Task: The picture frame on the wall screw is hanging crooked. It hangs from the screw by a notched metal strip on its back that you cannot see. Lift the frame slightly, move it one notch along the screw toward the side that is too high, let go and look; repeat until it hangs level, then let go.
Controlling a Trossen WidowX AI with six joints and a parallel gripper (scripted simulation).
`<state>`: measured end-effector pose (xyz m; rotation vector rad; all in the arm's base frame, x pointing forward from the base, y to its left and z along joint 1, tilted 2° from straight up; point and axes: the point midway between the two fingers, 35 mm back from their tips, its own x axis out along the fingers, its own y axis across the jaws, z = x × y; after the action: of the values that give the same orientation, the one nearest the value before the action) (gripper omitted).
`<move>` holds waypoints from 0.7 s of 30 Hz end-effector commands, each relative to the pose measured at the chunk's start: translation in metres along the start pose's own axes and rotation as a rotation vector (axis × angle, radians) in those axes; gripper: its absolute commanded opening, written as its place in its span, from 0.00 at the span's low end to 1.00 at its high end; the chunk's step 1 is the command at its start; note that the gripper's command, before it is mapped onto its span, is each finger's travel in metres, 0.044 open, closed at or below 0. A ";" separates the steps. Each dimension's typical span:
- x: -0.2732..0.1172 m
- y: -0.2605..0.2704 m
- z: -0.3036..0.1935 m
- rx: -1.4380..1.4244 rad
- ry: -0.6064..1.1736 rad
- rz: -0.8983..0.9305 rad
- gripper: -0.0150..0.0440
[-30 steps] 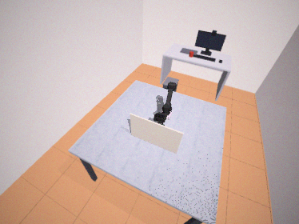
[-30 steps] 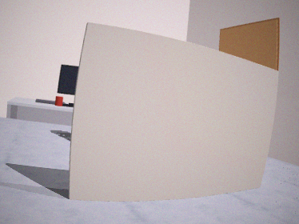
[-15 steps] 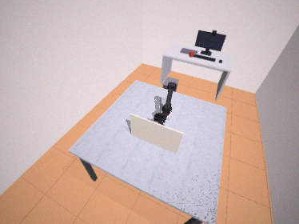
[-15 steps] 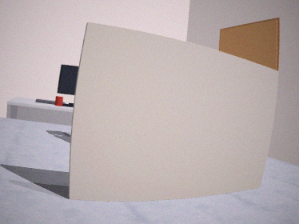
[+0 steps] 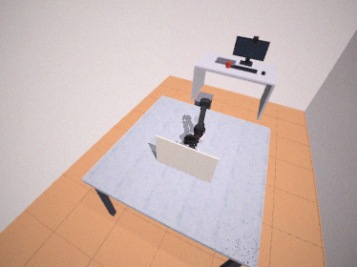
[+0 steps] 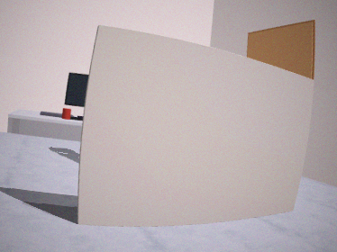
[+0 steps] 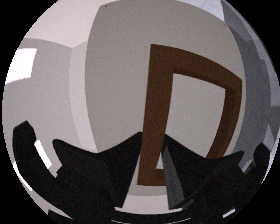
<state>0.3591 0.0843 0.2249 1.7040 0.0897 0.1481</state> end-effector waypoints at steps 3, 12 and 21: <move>0.000 0.000 0.000 -0.060 -0.001 0.002 0.25; 0.000 -0.002 0.000 -0.115 -0.001 0.002 0.25; 0.000 -0.002 0.000 -0.131 -0.001 0.000 0.34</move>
<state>0.3591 0.0850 0.2228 1.5711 0.0779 0.1499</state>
